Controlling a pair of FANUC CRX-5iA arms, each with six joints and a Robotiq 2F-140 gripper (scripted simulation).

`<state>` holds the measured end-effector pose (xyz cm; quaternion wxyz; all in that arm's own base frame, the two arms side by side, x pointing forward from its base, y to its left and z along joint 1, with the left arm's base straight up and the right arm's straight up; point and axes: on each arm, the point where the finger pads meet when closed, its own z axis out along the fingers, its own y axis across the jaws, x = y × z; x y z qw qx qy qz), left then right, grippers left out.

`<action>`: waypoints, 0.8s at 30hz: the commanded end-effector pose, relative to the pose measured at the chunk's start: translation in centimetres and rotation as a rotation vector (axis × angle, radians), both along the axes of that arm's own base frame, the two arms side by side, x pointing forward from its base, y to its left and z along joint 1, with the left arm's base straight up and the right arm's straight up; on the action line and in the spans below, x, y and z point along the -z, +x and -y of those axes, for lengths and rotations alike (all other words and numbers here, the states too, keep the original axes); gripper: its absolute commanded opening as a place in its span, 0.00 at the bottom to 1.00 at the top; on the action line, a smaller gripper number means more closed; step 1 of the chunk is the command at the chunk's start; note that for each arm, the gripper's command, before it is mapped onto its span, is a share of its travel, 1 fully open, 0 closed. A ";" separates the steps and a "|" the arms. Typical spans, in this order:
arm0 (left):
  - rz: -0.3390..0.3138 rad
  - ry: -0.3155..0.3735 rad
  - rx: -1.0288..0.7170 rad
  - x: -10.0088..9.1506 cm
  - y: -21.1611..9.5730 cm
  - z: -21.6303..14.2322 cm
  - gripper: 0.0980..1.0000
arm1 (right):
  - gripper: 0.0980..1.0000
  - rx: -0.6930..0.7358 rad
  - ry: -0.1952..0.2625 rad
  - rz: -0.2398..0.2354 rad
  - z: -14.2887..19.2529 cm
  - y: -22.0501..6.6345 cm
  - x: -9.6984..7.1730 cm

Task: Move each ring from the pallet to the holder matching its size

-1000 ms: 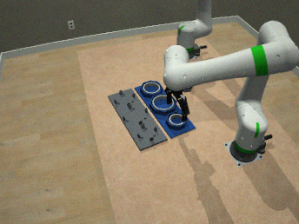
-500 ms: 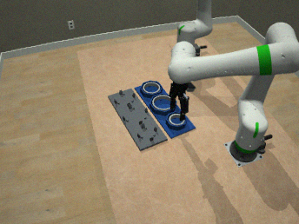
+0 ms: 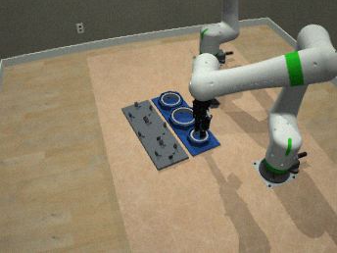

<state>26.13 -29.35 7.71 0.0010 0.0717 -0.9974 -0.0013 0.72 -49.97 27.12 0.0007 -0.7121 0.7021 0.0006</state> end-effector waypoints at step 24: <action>0.002 -0.002 -0.001 2.9 0.0 0.2 0.28 | 1.00 0.000 -0.002 0.000 0.0 0.0 -0.1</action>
